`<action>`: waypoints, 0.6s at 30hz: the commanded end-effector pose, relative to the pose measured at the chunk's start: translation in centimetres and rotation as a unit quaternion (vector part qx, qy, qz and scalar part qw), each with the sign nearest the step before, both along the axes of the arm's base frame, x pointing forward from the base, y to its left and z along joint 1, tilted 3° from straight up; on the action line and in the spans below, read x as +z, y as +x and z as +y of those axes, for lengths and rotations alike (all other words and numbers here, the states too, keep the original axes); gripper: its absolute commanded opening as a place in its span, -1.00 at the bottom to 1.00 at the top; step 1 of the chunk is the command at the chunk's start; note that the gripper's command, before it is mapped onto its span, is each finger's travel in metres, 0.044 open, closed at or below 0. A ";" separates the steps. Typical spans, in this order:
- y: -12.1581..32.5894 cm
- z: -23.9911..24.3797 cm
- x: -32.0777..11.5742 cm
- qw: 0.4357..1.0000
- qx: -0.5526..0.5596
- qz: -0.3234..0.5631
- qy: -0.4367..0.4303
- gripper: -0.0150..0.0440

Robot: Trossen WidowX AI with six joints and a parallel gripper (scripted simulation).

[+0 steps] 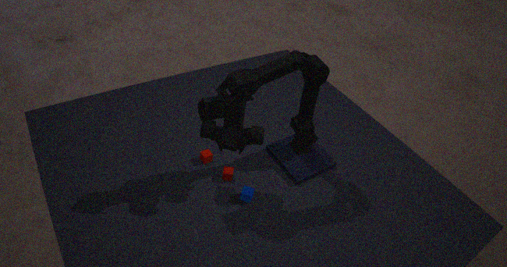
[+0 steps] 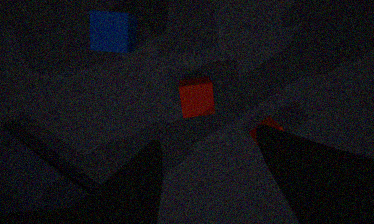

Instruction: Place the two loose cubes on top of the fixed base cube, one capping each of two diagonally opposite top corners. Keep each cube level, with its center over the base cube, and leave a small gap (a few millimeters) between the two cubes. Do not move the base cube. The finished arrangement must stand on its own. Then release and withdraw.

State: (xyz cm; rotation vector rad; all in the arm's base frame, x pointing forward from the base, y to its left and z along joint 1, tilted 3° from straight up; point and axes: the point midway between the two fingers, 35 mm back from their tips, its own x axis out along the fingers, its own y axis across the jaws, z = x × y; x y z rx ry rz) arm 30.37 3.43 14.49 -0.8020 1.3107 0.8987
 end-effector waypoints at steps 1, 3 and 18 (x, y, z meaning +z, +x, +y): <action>-0.4 -0.5 -0.1 1.000 -0.002 0.003 -0.019 0.41; -0.3 -0.4 -0.3 1.000 -0.002 0.003 -0.019 0.41; -0.1 -0.1 -7.3 1.000 -0.002 0.003 -0.019 0.41</action>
